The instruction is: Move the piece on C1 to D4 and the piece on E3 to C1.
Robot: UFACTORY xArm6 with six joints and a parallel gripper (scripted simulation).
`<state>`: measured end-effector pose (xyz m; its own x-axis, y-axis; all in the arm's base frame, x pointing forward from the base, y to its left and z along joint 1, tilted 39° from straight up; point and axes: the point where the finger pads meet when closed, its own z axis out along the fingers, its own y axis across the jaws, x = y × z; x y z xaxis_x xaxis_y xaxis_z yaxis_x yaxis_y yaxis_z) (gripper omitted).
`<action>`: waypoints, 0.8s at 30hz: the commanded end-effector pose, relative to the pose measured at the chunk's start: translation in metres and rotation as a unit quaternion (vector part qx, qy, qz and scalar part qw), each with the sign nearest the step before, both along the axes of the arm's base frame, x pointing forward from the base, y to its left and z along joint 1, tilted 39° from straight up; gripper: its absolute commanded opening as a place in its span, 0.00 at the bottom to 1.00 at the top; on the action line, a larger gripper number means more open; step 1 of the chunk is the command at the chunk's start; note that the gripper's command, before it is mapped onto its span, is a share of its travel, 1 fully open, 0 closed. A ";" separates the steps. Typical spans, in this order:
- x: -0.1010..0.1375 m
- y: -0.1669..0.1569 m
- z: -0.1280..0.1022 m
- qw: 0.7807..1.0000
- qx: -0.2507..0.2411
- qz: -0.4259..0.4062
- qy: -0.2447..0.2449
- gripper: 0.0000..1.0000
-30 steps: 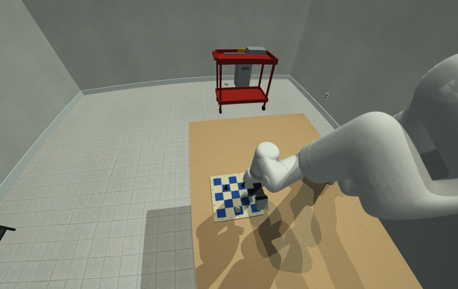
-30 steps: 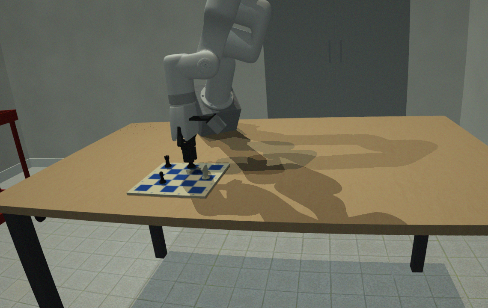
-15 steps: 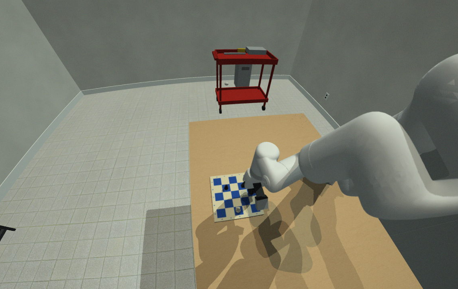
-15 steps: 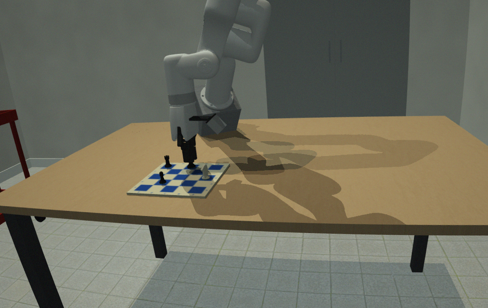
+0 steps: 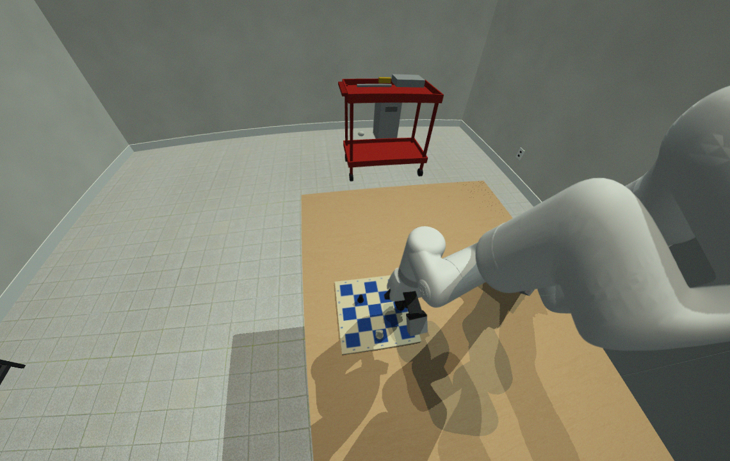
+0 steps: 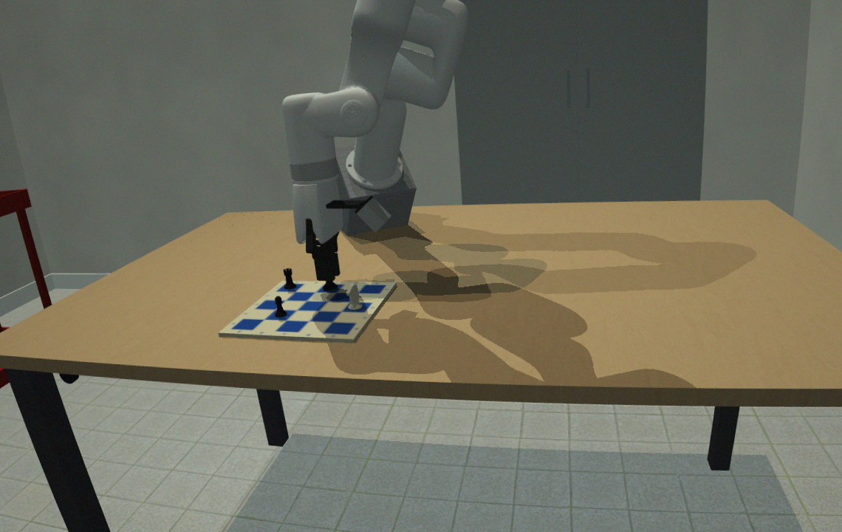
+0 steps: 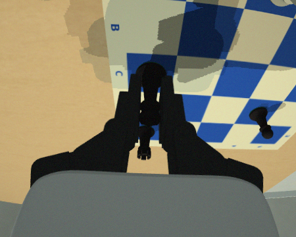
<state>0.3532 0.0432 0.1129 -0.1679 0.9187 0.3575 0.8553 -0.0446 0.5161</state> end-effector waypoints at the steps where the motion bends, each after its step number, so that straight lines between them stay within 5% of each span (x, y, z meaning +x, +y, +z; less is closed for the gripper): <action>1: 0.001 0.000 0.001 1.000 0.000 0.000 -0.001 0.08; 3: 0.001 0.000 0.001 1.000 0.000 0.000 -0.001 0.17; 7: 0.001 0.000 0.001 1.000 0.000 0.000 -0.001 0.17; 14: 0.001 0.000 0.001 1.000 0.000 0.000 -0.001 0.42; 24: 0.001 0.000 0.001 1.000 0.000 0.000 -0.001 0.42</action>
<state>0.3532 0.0432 0.1129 -0.1679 0.9187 0.3575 0.8553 -0.0446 0.5161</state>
